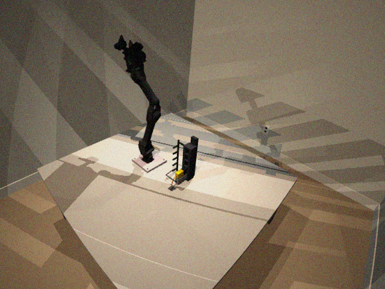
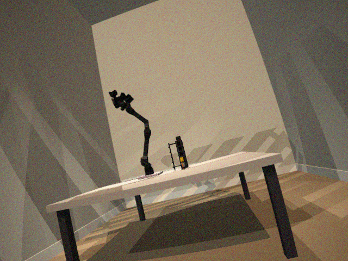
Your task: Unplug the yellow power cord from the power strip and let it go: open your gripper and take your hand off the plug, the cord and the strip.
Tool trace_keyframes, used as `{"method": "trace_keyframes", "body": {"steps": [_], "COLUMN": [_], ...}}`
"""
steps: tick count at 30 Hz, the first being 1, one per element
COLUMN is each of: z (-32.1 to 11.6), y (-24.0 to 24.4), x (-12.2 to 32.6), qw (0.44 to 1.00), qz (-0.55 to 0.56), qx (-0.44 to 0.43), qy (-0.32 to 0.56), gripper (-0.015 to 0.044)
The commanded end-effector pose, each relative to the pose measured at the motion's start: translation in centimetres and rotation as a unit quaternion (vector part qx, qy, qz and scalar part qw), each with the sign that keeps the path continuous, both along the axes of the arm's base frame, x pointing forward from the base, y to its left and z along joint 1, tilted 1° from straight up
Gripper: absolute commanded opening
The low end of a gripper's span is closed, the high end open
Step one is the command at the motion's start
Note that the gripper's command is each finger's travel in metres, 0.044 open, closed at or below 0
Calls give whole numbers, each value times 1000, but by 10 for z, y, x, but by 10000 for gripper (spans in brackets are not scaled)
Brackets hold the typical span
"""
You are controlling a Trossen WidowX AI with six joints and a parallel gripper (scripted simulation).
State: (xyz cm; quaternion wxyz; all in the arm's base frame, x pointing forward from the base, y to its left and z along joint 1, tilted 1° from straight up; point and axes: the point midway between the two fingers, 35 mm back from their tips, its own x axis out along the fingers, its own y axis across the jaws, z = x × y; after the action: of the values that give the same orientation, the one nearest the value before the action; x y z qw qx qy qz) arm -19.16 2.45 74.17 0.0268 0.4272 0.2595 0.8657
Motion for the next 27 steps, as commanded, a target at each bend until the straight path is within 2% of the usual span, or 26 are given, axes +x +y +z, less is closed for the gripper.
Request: {"method": "trace_keyframes", "body": {"steps": [1, 9, 18, 27], "z": [-1, -34, -97, -168], "y": [-1, -71, -189, -307], "x": [-1, -46, -69, -27], "qw": [1000, 986, 921, 814], "qz": [2, 143, 337, 490], "qx": [1, 20, 46, 104], "qy": [-2, -79, -192, -295], "gripper": [374, 164, 160, 160]}}
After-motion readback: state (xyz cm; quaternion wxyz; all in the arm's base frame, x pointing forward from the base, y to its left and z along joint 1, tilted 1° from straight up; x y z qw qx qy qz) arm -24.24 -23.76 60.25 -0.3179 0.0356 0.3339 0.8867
